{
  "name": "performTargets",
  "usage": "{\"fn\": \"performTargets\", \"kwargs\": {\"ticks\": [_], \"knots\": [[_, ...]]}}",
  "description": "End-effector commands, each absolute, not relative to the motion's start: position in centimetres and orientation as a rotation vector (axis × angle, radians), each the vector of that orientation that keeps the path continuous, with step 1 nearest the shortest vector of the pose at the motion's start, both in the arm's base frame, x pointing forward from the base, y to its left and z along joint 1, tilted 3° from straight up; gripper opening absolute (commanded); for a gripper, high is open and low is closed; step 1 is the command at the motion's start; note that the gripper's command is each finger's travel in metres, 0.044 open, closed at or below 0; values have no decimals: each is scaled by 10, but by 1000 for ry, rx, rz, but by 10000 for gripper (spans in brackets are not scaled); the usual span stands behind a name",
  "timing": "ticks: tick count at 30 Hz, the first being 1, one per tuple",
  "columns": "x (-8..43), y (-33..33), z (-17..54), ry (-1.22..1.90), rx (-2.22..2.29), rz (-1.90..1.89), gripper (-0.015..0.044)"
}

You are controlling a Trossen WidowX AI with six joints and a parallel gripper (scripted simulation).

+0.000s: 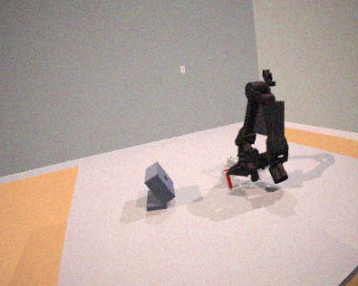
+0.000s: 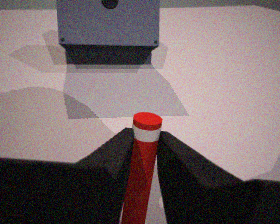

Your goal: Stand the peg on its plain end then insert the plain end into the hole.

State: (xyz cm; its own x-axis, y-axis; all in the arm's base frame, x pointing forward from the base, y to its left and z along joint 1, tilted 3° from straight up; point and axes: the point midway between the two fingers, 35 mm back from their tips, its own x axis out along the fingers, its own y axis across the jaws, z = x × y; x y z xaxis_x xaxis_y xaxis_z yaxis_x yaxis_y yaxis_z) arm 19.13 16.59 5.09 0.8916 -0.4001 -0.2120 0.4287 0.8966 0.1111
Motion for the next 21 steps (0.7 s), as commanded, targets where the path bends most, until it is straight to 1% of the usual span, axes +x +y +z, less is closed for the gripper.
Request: {"fn": "performTargets", "kwargs": {"ticks": [1, 21], "knots": [[190, 167, 49, 187, 157, -432, 49], [188, 169, 48, 178, 155, -424, 49]]}}
